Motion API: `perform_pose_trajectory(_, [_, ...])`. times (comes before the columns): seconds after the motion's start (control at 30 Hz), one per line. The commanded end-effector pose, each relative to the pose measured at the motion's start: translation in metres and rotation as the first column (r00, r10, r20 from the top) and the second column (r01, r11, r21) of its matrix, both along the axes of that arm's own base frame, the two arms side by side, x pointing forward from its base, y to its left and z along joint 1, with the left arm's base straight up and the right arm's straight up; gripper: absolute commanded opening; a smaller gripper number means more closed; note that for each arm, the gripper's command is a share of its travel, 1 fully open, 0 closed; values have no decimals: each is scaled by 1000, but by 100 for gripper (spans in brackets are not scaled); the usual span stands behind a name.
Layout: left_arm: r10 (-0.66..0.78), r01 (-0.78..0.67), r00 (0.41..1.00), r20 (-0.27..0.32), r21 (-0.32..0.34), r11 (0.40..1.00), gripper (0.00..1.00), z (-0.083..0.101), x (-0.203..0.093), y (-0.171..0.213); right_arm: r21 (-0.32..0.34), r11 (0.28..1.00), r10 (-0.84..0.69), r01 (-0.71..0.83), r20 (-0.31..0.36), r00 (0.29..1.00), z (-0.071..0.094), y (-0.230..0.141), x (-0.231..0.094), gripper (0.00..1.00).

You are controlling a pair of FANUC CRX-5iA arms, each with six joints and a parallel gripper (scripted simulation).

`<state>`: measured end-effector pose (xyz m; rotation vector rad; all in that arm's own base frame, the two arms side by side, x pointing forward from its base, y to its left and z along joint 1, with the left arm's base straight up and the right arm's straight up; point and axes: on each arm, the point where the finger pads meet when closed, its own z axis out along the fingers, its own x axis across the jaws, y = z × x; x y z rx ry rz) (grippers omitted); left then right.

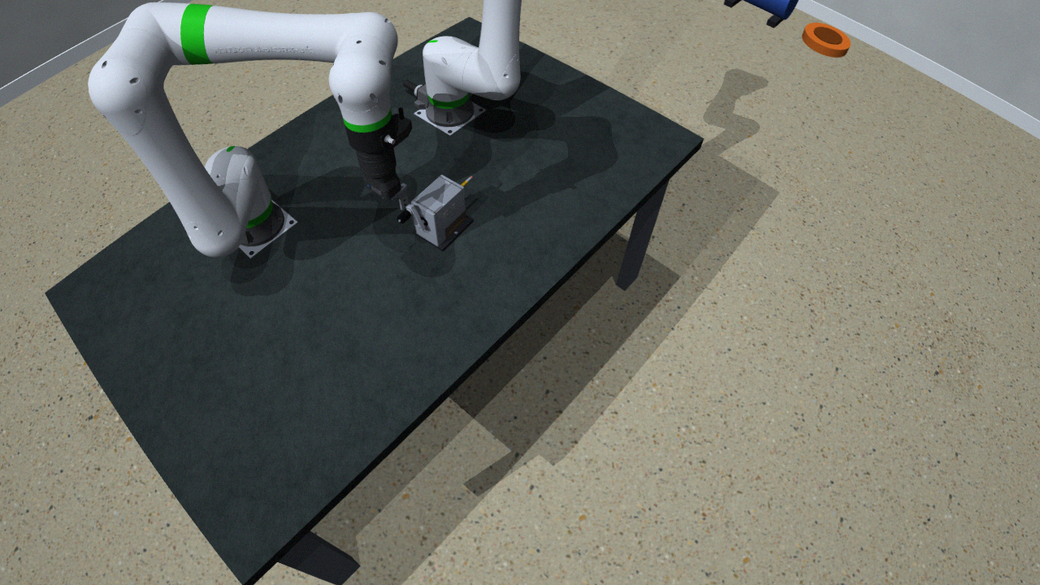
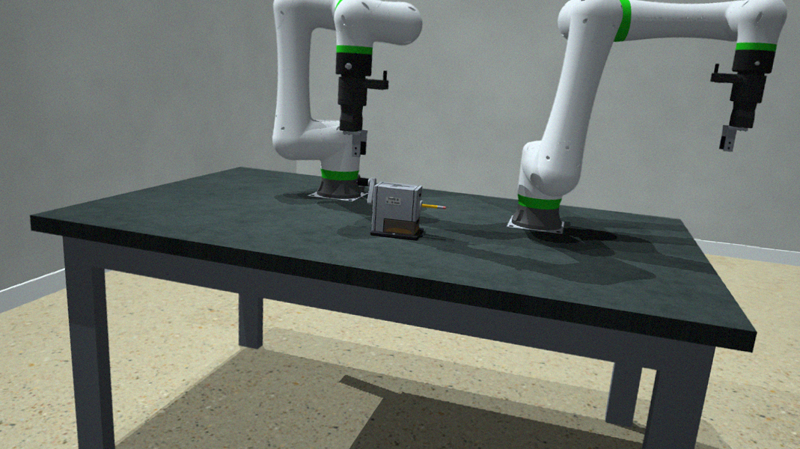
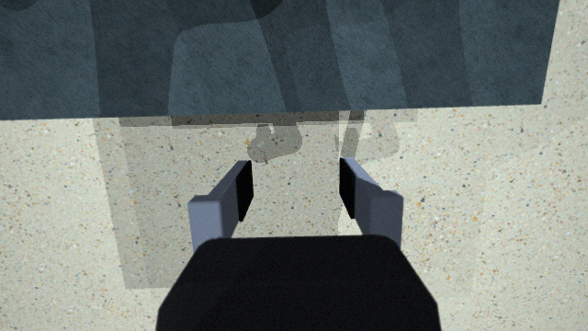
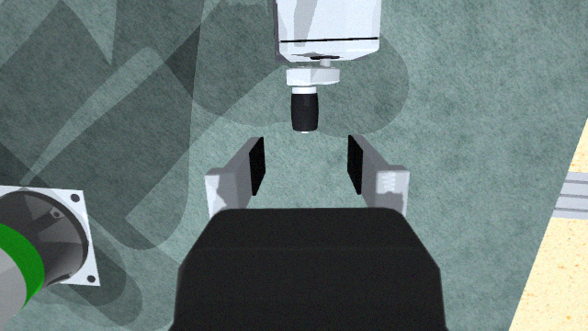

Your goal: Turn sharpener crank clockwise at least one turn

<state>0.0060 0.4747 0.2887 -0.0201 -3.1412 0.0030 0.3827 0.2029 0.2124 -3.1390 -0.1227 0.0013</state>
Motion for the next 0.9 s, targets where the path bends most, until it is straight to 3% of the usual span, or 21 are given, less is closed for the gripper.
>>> perform_pose_trajectory(0.0, [0,0,1000,0,2,1000,100,1,0,0,0,1000,0,0,3,1000,1,0,1,97])
perform_pose_trajectory(0.87, [0,0,1000,0,2,1000,100,1,0,0,0,1000,0,0,3,1000,-10,0,0,97])
